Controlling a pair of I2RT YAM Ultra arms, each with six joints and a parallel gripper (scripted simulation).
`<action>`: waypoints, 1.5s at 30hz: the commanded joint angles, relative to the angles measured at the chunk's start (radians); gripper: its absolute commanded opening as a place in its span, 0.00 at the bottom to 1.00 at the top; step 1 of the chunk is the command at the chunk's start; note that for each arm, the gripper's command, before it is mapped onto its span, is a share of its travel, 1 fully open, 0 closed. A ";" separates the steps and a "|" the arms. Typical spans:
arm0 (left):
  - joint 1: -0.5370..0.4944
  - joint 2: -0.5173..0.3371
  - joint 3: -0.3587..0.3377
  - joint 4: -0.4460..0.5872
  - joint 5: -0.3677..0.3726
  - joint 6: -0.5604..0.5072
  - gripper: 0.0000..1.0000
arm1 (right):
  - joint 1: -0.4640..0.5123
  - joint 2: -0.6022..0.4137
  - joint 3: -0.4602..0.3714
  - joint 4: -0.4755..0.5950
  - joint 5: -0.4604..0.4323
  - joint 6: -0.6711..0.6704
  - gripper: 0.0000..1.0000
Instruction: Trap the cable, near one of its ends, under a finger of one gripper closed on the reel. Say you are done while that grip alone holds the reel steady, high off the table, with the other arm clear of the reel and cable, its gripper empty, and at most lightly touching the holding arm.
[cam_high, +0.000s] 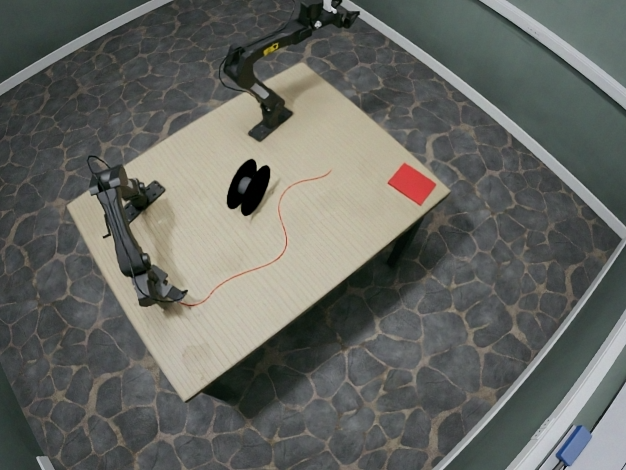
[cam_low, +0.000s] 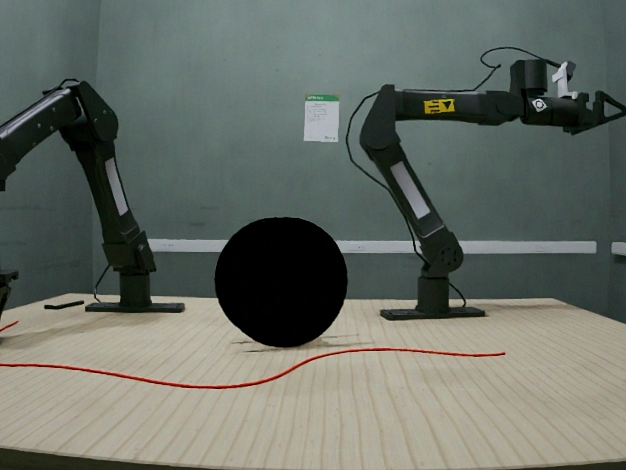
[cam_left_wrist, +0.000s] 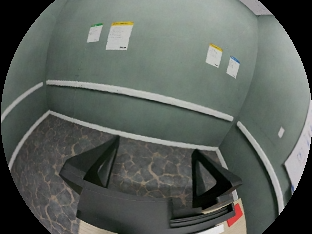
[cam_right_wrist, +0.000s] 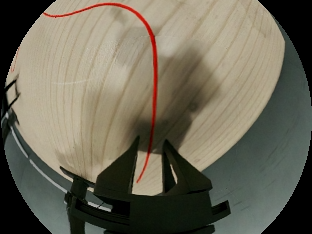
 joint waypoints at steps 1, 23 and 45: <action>-0.003 0.015 -0.011 0.002 -0.006 0.010 1.00 | -0.006 -0.037 -0.025 0.008 -0.001 -0.010 0.30; -0.003 0.015 -0.011 0.002 -0.006 0.010 1.00 | -0.008 0.002 -0.031 0.036 -0.001 -0.010 0.30; -0.003 0.015 -0.011 0.002 -0.006 0.010 1.00 | -0.005 -0.017 -0.038 0.026 -0.007 -0.010 0.15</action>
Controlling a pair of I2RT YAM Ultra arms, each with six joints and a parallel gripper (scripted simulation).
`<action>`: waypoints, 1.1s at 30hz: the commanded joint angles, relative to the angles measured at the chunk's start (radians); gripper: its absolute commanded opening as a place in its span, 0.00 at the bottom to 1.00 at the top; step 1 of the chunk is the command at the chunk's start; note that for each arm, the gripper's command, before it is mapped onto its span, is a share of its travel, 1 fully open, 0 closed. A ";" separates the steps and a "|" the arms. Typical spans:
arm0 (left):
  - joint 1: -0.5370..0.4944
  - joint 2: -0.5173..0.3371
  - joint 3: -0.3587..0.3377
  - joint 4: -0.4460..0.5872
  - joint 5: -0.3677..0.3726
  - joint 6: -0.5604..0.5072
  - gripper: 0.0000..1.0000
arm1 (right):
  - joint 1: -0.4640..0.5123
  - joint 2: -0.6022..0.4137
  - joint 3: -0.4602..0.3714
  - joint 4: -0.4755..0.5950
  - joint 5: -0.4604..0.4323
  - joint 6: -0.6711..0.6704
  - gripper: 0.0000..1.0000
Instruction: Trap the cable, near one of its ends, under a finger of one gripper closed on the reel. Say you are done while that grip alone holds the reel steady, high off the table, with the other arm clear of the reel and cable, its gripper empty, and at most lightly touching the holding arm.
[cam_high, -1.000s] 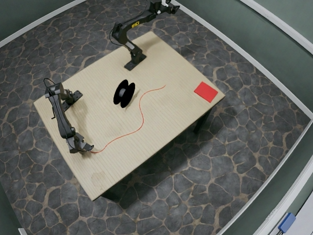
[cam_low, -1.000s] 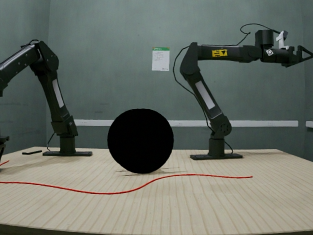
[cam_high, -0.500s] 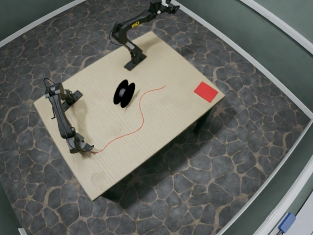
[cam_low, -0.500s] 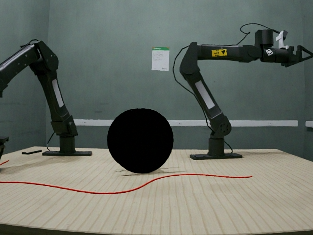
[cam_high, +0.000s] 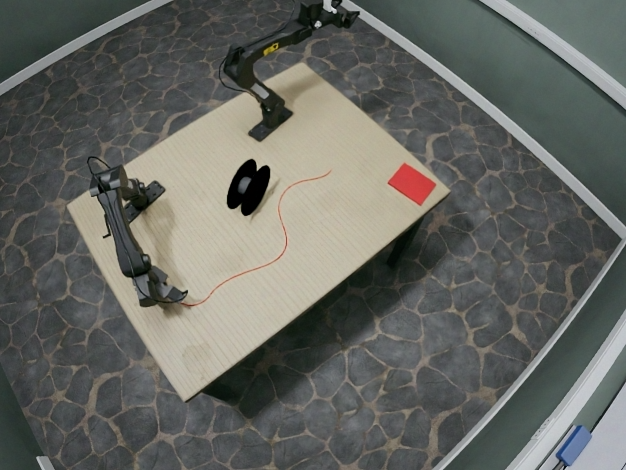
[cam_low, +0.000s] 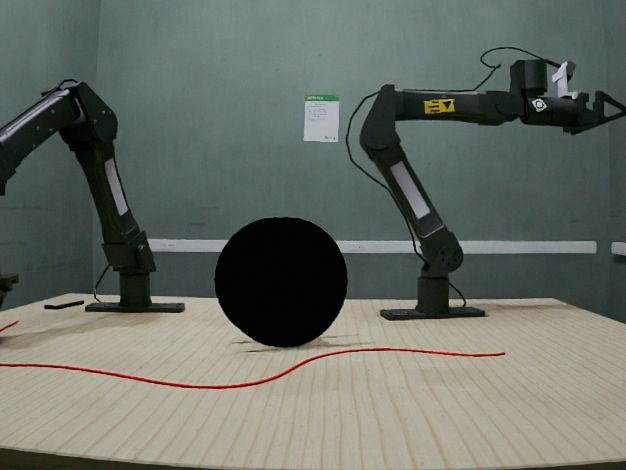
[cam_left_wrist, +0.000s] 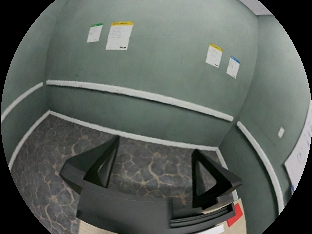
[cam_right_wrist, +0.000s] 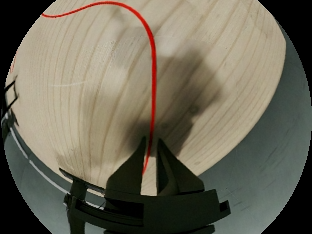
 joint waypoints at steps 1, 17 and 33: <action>-0.003 0.015 -0.011 0.002 -0.006 0.010 1.00 | -0.005 -0.024 -0.024 0.000 -0.009 -0.010 0.14; -0.003 0.015 -0.011 0.002 -0.006 0.010 1.00 | -0.005 -0.024 -0.023 0.000 -0.009 -0.010 0.00; -0.003 0.015 -0.011 0.002 -0.006 0.010 1.00 | 0.008 -0.050 0.039 -0.049 -0.009 -0.004 0.00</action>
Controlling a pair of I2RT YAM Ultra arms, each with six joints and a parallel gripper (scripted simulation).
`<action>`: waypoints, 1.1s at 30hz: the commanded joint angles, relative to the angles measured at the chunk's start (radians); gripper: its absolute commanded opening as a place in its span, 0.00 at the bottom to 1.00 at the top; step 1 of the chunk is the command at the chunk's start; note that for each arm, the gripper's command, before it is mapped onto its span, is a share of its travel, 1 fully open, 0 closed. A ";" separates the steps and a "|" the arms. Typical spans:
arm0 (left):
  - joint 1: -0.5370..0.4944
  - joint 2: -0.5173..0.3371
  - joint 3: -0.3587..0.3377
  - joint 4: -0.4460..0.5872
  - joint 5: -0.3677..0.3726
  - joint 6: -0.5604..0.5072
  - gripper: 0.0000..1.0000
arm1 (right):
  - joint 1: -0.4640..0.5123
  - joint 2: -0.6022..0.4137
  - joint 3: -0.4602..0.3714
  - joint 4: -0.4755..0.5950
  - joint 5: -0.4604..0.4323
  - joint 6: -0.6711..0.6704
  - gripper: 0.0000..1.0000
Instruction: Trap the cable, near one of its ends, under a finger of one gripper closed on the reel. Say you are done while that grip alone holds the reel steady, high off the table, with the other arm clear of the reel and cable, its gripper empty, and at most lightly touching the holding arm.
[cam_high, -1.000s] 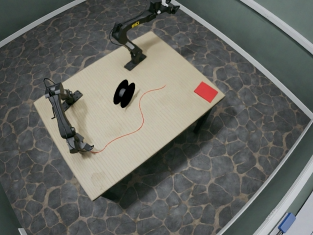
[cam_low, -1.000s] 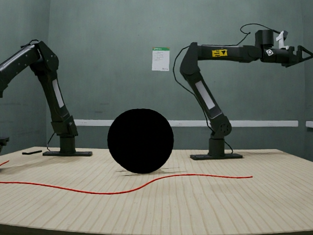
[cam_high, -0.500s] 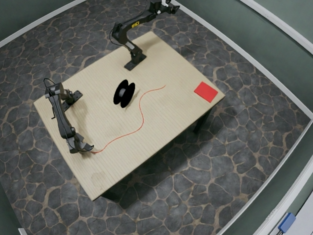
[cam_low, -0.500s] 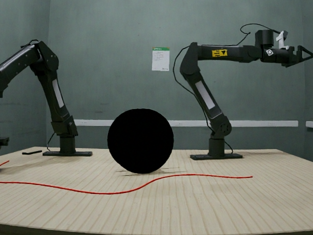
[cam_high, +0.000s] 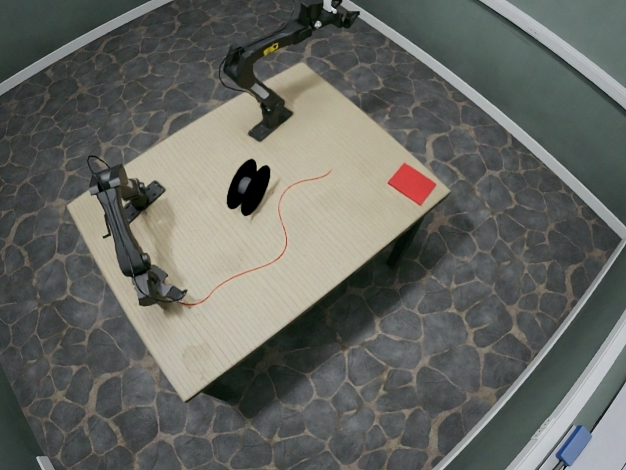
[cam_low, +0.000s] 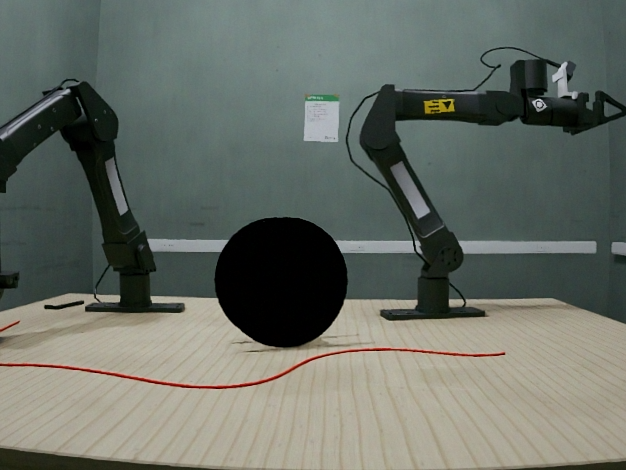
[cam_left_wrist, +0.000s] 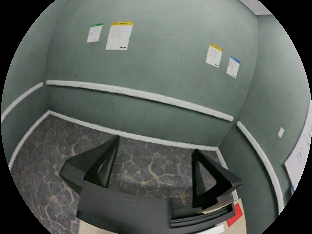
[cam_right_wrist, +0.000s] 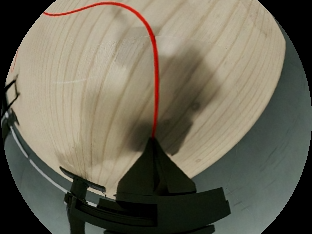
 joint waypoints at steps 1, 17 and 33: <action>-0.003 0.015 -0.011 0.002 -0.006 0.010 1.00 | 0.010 -0.039 0.044 -0.041 -0.009 -0.003 0.00; -0.003 0.015 -0.011 0.002 -0.006 0.010 1.00 | 0.008 -0.071 0.106 -0.124 -0.009 0.000 0.00; -0.003 0.015 -0.011 0.002 -0.006 0.010 1.00 | 0.009 -0.031 0.110 -0.107 -0.009 0.001 0.00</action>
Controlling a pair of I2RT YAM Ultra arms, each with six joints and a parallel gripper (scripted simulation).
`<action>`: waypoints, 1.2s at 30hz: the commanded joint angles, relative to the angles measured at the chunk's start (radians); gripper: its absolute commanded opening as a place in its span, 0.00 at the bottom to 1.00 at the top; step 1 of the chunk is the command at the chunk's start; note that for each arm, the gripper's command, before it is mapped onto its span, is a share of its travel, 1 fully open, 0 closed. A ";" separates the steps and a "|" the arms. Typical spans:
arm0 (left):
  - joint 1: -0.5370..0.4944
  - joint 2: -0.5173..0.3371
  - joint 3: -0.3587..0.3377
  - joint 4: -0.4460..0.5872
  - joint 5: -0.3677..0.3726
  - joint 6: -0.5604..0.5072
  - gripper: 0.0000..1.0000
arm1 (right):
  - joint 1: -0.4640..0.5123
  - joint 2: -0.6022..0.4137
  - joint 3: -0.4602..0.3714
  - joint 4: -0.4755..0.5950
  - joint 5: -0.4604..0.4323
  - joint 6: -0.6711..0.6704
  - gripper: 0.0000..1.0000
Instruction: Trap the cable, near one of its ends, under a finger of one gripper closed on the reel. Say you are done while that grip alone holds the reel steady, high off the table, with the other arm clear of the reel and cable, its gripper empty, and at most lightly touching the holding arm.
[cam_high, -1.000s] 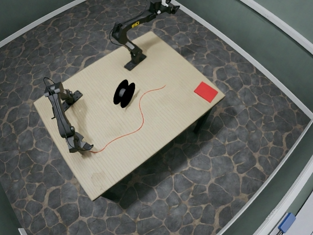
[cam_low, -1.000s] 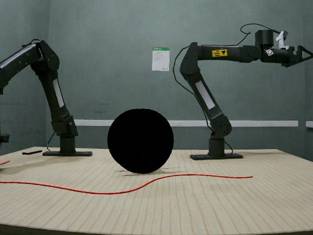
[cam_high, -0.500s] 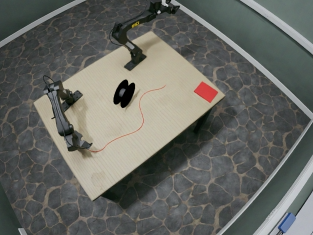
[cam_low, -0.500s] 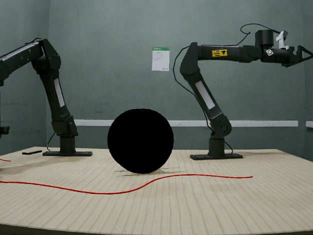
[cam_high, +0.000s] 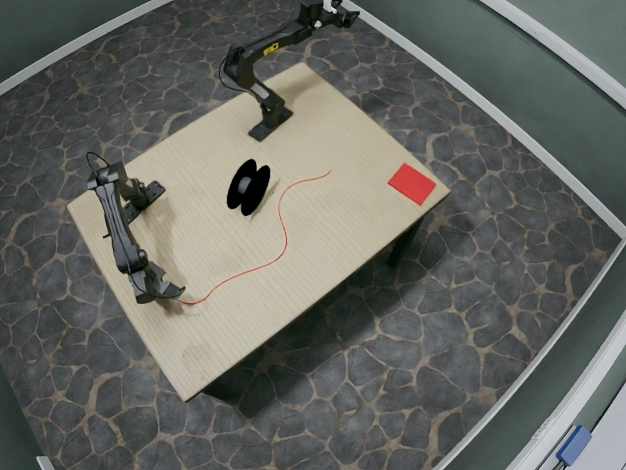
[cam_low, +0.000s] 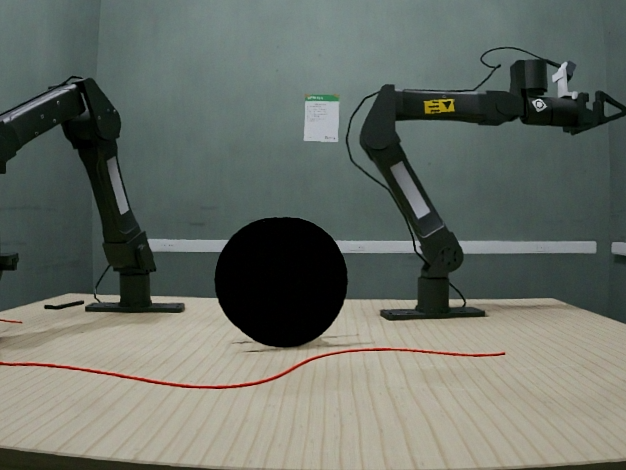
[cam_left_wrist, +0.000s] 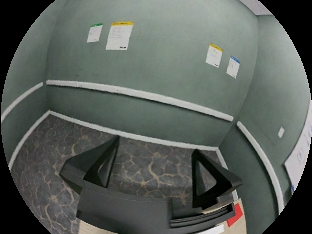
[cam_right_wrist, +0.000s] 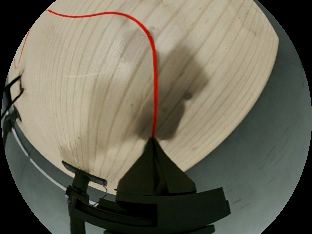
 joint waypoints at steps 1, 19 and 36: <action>-0.003 0.015 -0.011 0.002 -0.006 0.010 1.00 | 0.008 -0.004 0.041 0.000 -0.009 0.001 0.00; -0.003 0.015 -0.011 0.002 -0.006 0.010 1.00 | 0.010 -0.034 -0.012 0.011 -0.009 0.003 0.00; -0.003 0.015 -0.011 0.002 -0.006 0.010 1.00 | -0.020 -0.047 0.035 -0.021 -0.034 0.040 0.00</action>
